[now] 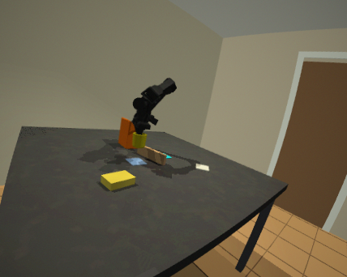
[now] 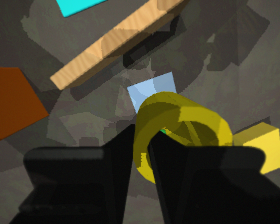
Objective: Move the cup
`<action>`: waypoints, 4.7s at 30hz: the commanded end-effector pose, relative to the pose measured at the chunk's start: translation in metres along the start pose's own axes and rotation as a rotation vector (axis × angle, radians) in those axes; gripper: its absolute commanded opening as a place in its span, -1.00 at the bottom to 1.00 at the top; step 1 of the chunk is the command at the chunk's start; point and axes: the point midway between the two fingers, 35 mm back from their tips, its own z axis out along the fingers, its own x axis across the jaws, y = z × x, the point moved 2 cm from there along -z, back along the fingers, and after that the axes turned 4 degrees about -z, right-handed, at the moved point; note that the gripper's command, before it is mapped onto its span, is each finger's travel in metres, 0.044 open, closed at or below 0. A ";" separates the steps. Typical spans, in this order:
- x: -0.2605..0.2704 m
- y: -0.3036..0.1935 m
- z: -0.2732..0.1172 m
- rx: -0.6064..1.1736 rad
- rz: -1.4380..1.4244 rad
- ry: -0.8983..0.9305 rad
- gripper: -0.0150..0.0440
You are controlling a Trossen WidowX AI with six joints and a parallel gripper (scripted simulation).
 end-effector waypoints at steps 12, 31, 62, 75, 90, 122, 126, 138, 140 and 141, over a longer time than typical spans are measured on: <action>0.010 0.023 -0.001 0.002 -0.002 0.000 -0.49; 0.025 0.056 -0.004 0.002 -0.005 0.001 -0.49; 0.051 0.111 -0.006 0.000 -0.004 0.003 -0.49; 0.063 0.133 -0.007 -0.001 -0.004 0.003 -0.49; 0.077 0.159 -0.007 -0.002 -0.004 0.004 -0.49; 0.103 0.196 0.002 -0.004 -0.004 0.004 -0.49; 0.103 0.196 0.007 -0.004 -0.004 0.004 -0.49; 0.102 0.197 0.020 -0.003 -0.004 0.004 -0.49; 0.102 0.197 0.022 -0.003 -0.004 0.004 -0.49; 0.102 0.197 0.024 -0.003 -0.004 0.004 -0.49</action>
